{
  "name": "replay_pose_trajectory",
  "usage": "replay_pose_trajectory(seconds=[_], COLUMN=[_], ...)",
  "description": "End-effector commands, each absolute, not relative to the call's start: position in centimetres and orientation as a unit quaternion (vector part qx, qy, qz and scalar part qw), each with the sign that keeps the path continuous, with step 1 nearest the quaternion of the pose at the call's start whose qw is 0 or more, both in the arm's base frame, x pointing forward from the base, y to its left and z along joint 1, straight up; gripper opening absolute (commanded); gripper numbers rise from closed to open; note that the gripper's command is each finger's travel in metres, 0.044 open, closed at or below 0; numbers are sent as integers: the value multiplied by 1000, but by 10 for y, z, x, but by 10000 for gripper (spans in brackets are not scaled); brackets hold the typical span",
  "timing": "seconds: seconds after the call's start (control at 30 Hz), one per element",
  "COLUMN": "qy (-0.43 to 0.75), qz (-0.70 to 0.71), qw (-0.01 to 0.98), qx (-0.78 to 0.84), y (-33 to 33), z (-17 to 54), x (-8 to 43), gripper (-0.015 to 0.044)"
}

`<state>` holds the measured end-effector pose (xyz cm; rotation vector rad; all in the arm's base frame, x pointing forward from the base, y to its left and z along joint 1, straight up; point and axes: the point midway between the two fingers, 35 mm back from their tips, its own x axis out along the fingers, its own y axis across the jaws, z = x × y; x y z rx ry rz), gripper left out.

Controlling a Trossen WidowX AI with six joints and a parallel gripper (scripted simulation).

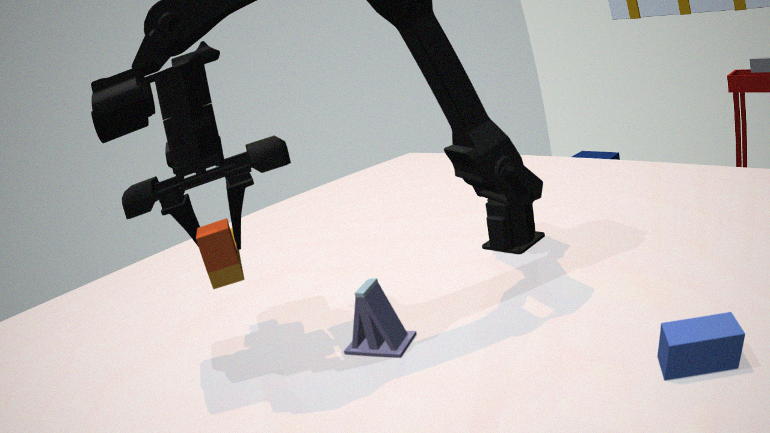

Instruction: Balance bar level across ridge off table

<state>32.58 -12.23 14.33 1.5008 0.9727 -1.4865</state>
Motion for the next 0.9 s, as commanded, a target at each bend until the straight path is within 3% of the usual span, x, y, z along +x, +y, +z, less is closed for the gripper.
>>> replay_pose_trajectory(seconds=[0.0,0.87], qy=[379,502], qz=[-582,-482], qw=[400,521], qx=[598,495], y=[-122,-51], z=[159,168], x=[325,291], gripper=[0,0])
